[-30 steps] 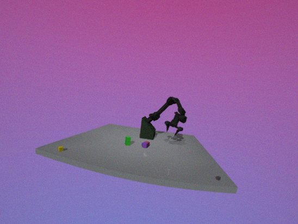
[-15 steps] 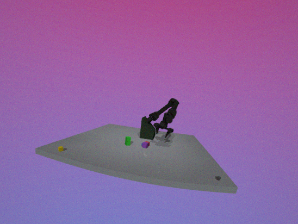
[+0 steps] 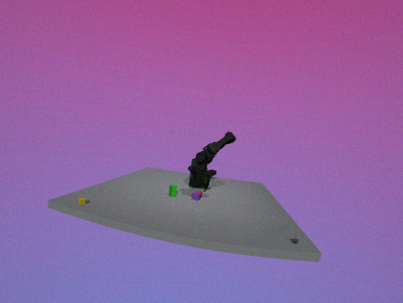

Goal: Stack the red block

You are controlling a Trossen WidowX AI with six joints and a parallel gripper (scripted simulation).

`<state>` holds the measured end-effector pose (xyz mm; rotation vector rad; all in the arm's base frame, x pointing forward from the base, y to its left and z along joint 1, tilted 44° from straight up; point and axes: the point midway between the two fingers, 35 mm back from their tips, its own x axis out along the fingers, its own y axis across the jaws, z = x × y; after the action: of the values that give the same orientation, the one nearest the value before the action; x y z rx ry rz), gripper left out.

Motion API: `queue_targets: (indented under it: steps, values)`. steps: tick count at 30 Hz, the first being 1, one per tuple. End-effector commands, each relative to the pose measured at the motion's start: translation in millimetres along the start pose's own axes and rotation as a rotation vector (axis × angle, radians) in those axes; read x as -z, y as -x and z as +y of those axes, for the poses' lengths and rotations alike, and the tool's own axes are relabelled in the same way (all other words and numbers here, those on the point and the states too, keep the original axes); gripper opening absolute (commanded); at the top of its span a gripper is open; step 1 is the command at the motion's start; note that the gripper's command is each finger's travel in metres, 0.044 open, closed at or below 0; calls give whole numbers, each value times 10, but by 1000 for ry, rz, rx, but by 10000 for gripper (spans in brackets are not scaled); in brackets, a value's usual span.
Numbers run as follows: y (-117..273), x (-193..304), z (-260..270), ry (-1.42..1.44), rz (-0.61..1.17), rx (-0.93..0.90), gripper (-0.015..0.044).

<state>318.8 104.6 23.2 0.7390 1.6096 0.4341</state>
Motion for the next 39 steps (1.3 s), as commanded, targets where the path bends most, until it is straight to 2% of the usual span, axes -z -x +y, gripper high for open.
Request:
queue_targets:
  steps: [1,11,39]
  values:
    - [-1,-24,-49,17,-1,-20,440]
    - [-513,-20,-32,17,0,-22,440]
    - [-894,-14,-9,16,1,-23,440]
